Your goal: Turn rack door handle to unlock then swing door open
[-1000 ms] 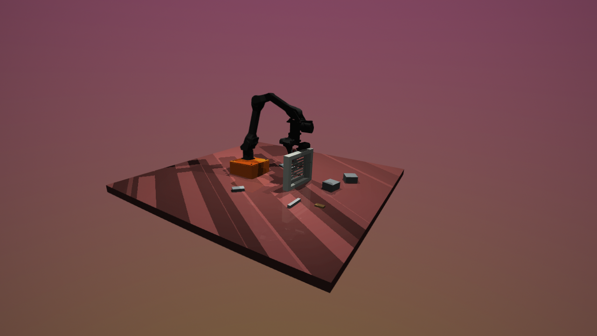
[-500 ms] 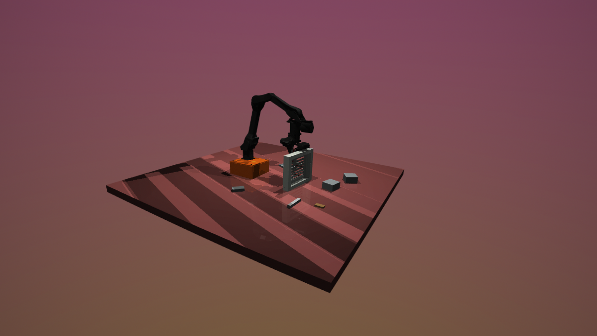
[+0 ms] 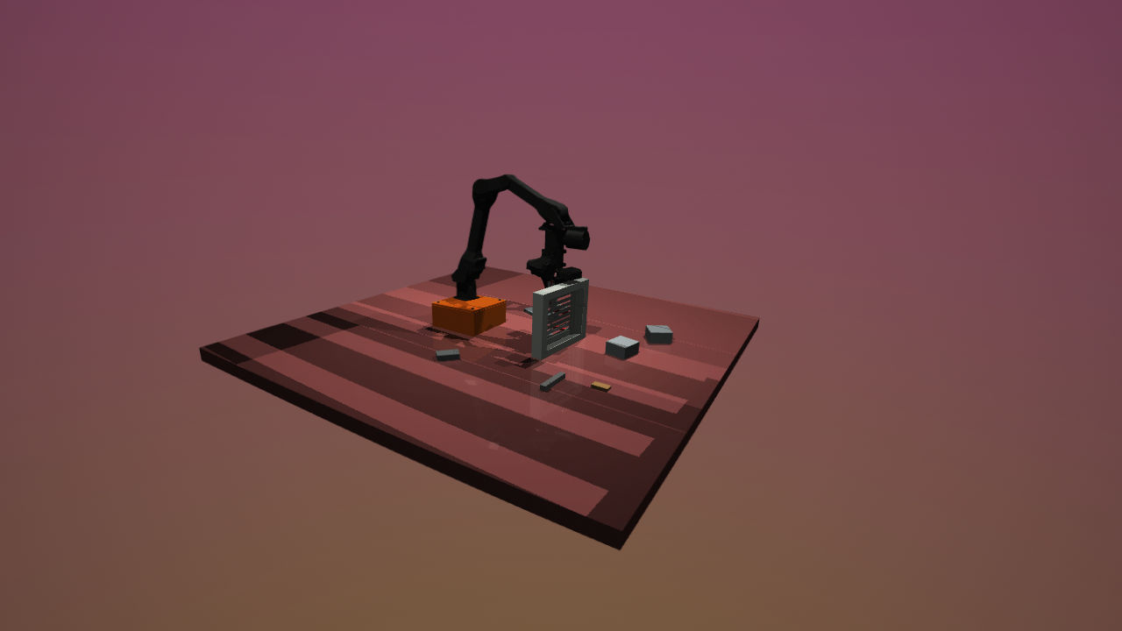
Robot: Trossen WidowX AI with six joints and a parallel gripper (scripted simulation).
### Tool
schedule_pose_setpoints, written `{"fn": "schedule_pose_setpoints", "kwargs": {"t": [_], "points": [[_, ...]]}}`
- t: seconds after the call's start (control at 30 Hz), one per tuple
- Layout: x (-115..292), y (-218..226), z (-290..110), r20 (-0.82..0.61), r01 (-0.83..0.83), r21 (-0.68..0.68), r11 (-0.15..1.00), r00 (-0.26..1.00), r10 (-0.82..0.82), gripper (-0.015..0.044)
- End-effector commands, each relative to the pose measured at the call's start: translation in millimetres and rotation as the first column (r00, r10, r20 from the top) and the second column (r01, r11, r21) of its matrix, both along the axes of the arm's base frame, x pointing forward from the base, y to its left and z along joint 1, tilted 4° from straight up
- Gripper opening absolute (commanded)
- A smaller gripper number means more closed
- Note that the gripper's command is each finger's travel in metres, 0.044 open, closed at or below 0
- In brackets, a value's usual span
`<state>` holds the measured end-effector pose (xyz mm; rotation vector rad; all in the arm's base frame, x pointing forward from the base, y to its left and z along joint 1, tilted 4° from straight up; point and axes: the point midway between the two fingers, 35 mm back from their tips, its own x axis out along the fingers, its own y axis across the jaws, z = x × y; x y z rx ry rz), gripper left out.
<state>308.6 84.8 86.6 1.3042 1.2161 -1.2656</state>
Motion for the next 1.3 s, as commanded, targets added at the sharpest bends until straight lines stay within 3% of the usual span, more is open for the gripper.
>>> {"fn": "schedule_pose_setpoints", "kwargs": {"t": [0.0, 0.63, 1.27], "points": [[0, -1, 0, -0.001, 0.002, -0.003, 1.0, 1.0, -0.002, 0.0117], [0, -1, 0, -0.001, -0.001, -0.003, 1.0, 1.0, 0.001, 0.0012], [-17, -10, 0, 0.016, -0.364, 0.0, 0.931, 0.931, 0.364, 0.0012]]}}
